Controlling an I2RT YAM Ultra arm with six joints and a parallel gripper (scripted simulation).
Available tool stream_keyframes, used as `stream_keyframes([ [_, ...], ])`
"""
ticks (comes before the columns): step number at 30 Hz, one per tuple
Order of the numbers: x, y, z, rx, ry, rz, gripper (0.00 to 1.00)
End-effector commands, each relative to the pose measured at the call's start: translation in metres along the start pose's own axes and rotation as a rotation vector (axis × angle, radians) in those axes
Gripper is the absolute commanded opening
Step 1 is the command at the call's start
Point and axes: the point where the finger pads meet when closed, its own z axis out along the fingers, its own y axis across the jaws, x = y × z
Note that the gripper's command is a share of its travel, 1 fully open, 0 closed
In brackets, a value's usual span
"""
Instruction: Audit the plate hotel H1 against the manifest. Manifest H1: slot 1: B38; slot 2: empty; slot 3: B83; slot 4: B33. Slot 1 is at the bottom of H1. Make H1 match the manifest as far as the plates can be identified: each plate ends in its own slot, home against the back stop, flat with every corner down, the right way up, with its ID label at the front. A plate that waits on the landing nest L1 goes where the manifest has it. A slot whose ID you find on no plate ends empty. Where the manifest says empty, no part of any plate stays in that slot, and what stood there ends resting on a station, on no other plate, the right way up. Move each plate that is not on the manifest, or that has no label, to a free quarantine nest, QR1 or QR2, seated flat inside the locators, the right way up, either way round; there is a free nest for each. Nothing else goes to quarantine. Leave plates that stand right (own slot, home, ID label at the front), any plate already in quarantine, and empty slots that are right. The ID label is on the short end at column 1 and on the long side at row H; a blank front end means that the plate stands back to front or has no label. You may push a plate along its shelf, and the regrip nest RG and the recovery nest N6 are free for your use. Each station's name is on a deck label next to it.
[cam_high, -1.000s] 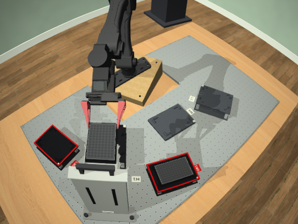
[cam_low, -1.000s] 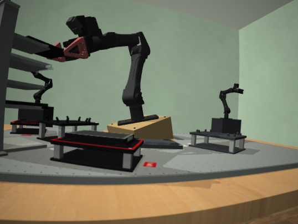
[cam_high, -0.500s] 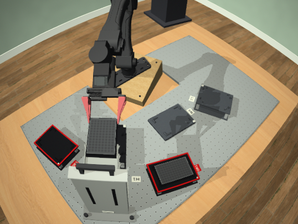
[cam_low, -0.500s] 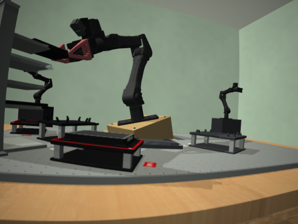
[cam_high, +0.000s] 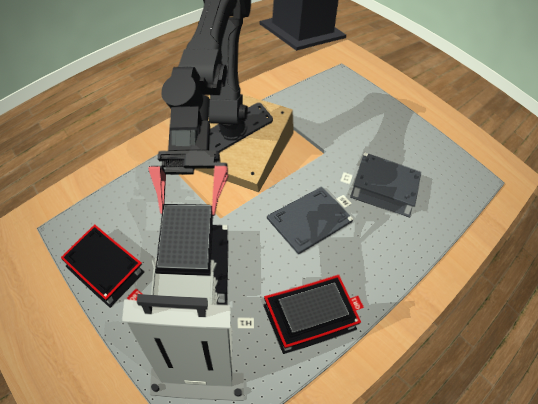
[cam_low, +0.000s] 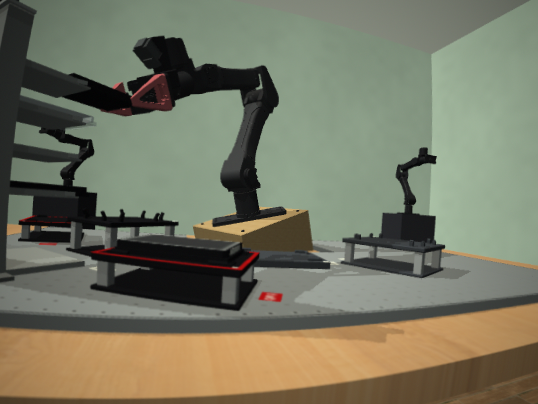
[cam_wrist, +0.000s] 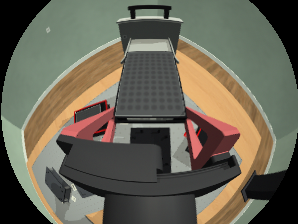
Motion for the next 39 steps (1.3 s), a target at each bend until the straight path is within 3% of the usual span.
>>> stream_keyframes([
  [1, -0.004, 0.000, -0.006, -0.001, -0.014, -0.002, 0.86],
  [39, 0.019, 0.000, -0.045, -0.001, -0.013, -0.003, 0.86],
])
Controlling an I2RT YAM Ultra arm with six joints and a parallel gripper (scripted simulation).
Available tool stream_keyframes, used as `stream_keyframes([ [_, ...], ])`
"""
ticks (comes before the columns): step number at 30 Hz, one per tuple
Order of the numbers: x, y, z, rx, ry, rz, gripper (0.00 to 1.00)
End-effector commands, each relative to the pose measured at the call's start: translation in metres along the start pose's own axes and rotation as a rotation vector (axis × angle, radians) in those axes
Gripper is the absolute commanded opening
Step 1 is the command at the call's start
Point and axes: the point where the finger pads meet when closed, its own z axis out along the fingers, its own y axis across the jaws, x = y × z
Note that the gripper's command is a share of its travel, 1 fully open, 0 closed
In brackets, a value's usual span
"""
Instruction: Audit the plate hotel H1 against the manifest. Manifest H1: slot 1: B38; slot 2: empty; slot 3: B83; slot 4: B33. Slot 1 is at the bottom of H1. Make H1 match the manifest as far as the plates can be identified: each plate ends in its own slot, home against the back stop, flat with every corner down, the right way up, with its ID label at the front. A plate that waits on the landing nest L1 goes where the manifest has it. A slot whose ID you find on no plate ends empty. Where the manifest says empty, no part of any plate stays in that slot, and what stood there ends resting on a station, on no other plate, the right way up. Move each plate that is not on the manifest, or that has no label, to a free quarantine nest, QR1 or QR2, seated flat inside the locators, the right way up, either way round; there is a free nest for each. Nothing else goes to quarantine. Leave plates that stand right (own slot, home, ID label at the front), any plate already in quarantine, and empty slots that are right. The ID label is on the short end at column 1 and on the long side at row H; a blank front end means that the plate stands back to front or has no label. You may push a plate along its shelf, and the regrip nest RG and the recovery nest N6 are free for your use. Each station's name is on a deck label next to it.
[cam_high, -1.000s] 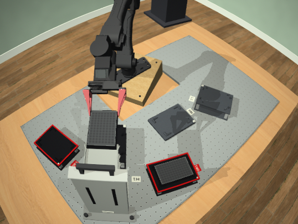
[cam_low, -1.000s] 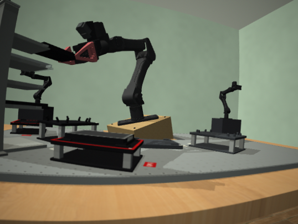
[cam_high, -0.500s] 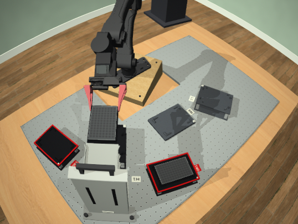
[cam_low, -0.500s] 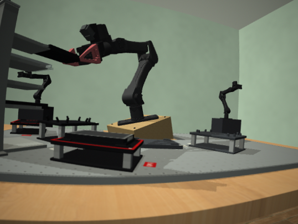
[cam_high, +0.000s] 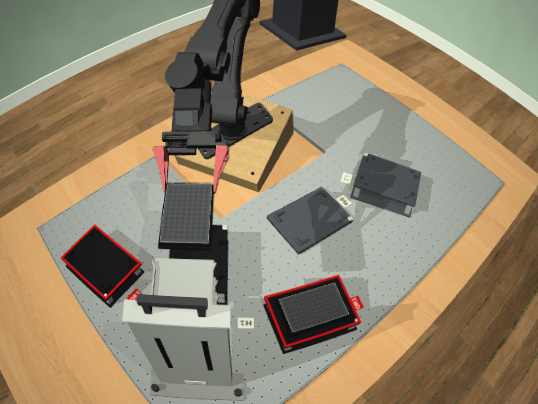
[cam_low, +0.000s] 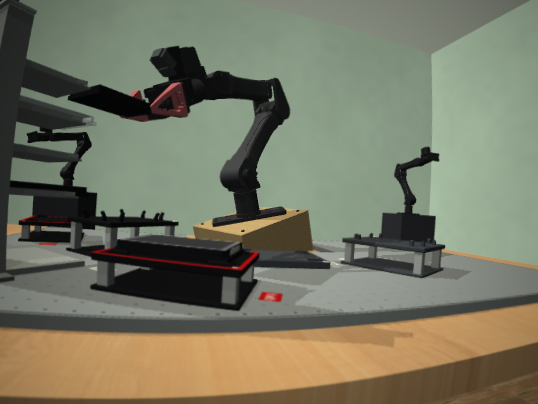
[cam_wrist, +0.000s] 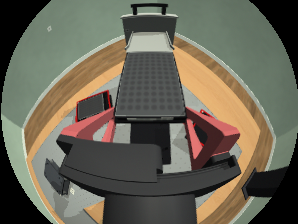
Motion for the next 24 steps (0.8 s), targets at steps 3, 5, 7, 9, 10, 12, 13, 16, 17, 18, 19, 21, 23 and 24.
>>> stream_keyframes([
  [3, -0.004, 0.000, -0.006, -0.003, -0.016, -0.004, 0.86],
  [5, -0.002, 0.000, -0.008, -0.002, -0.016, -0.004, 0.86],
  [7, 0.000, 0.000, -0.009, -0.003, -0.016, -0.004, 0.86],
  [9, 0.002, 0.000, -0.011, -0.002, -0.016, -0.004, 0.86],
  [10, 0.003, 0.000, -0.012, -0.002, -0.016, -0.004, 0.86],
  [12, 0.005, 0.000, -0.014, -0.002, -0.016, -0.004, 0.86],
  [13, 0.006, 0.000, -0.015, -0.002, -0.016, -0.005, 0.86],
  [16, 0.009, 0.000, -0.017, -0.002, -0.016, -0.005, 0.86],
  [17, 0.010, 0.000, -0.018, -0.002, -0.016, -0.005, 0.86],
  [18, 0.011, 0.000, -0.019, -0.002, -0.016, -0.005, 0.86],
  [19, 0.011, 0.000, -0.019, -0.002, -0.016, -0.005, 0.86],
  [21, 0.012, 0.000, -0.020, -0.002, -0.016, -0.005, 0.86],
  [23, 0.014, 0.000, -0.022, -0.002, -0.015, -0.005, 0.86],
  [24, 0.015, 0.000, -0.023, -0.002, -0.015, -0.005, 0.86],
])
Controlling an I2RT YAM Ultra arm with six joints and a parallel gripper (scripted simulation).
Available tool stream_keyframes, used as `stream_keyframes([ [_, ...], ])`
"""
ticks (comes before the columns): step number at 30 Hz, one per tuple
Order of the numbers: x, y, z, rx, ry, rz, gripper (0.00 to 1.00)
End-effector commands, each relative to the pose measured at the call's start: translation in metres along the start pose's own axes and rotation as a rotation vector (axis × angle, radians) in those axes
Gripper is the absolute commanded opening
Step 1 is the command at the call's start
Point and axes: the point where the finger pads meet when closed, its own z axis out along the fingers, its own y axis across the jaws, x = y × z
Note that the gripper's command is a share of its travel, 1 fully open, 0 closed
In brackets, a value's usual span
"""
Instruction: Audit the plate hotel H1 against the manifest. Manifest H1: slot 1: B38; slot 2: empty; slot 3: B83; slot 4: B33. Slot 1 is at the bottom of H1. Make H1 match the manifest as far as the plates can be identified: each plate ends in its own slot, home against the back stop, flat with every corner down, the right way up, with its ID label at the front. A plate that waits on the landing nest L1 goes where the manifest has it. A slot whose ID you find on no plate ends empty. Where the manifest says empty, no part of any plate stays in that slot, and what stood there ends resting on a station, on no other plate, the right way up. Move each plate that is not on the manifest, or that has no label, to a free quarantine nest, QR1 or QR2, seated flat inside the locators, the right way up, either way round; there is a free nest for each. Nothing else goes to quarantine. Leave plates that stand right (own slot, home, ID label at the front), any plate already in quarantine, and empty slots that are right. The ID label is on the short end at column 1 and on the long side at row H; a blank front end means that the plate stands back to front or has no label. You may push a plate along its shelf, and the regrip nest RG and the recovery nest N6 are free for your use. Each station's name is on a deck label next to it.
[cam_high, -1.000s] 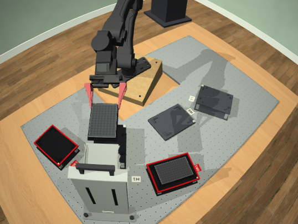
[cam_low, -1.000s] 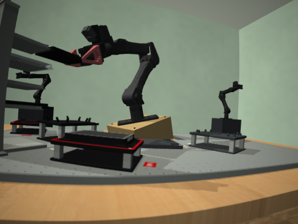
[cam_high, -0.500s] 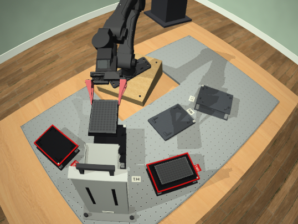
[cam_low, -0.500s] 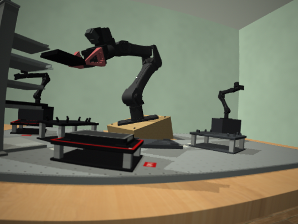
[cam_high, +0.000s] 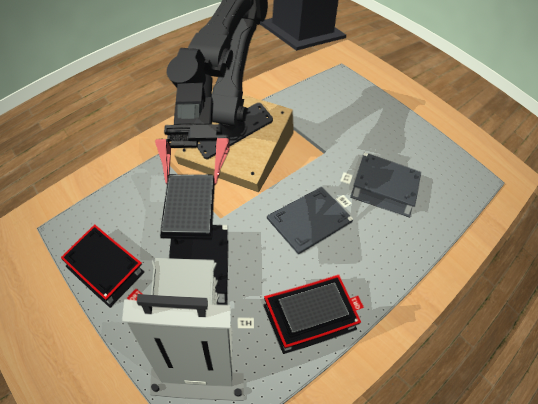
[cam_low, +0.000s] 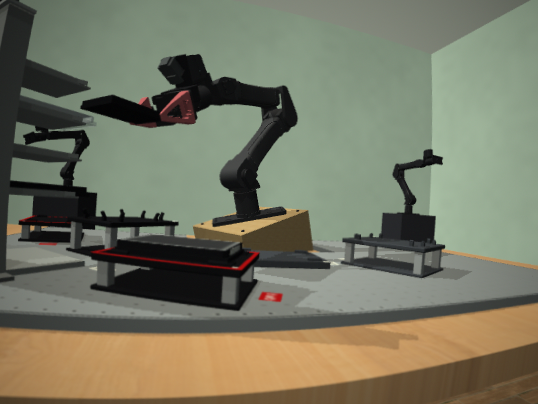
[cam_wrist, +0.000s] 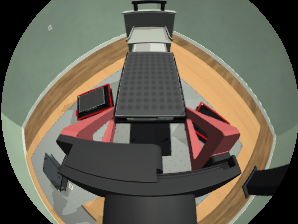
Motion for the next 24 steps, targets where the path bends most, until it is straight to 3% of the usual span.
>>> stream_keyframes([
  [1, -0.004, 0.000, -0.005, -0.003, -0.019, -0.006, 0.86],
  [11, 0.006, 0.000, -0.014, -0.003, -0.019, -0.006, 0.86],
  [24, 0.011, 0.000, -0.011, -0.003, -0.019, -0.006, 0.86],
])
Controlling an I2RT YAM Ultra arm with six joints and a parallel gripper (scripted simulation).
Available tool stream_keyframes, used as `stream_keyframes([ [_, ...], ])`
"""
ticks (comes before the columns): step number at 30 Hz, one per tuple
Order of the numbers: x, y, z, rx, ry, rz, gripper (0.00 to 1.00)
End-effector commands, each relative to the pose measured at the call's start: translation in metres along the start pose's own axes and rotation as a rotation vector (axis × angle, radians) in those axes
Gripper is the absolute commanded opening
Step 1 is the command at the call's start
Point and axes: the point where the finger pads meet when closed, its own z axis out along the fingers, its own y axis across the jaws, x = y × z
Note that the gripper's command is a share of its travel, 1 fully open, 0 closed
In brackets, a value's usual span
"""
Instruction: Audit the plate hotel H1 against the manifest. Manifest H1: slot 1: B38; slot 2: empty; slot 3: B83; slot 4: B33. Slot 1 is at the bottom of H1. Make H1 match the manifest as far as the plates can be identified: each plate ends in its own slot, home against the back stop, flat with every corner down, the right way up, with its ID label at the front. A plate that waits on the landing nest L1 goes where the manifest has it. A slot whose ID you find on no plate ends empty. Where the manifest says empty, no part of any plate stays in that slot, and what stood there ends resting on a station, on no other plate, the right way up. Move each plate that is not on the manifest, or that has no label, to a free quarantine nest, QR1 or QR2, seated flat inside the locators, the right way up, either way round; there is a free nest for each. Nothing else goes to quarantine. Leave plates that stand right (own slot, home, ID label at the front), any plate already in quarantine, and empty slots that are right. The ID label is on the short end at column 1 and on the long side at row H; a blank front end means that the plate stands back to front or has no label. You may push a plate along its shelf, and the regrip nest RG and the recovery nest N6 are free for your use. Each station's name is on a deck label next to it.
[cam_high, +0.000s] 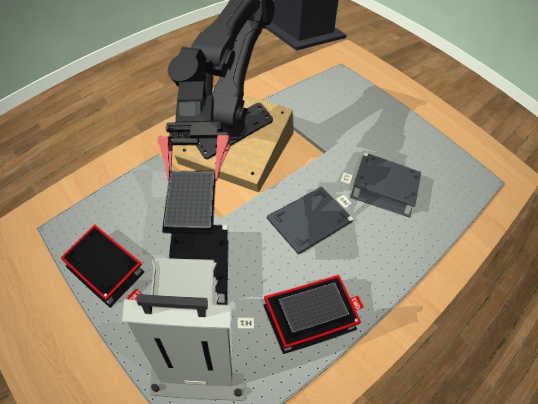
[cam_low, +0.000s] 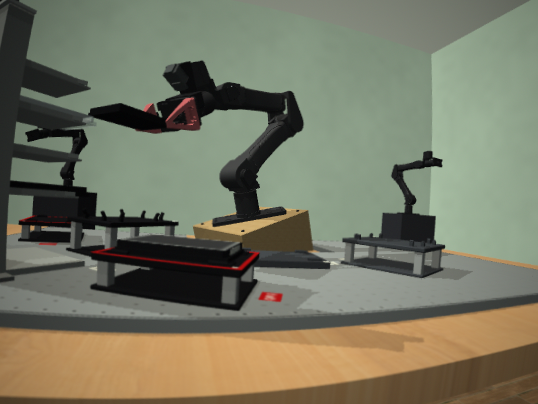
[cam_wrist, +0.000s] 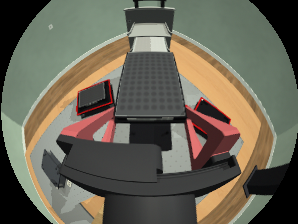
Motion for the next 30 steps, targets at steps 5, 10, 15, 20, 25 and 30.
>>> stream_keyframes([
  [5, -0.004, 0.000, 0.000, 0.000, -0.018, -0.006, 0.86],
  [10, -0.002, 0.000, 0.001, 0.000, -0.018, -0.006, 0.86],
  [15, 0.000, 0.000, 0.002, 0.000, -0.018, -0.006, 0.86],
  [20, 0.003, 0.000, 0.003, 0.000, -0.018, -0.006, 0.86],
  [25, 0.004, 0.000, 0.004, 0.000, -0.018, -0.006, 0.86],
  [30, 0.006, 0.000, 0.005, 0.000, -0.018, -0.006, 0.86],
])
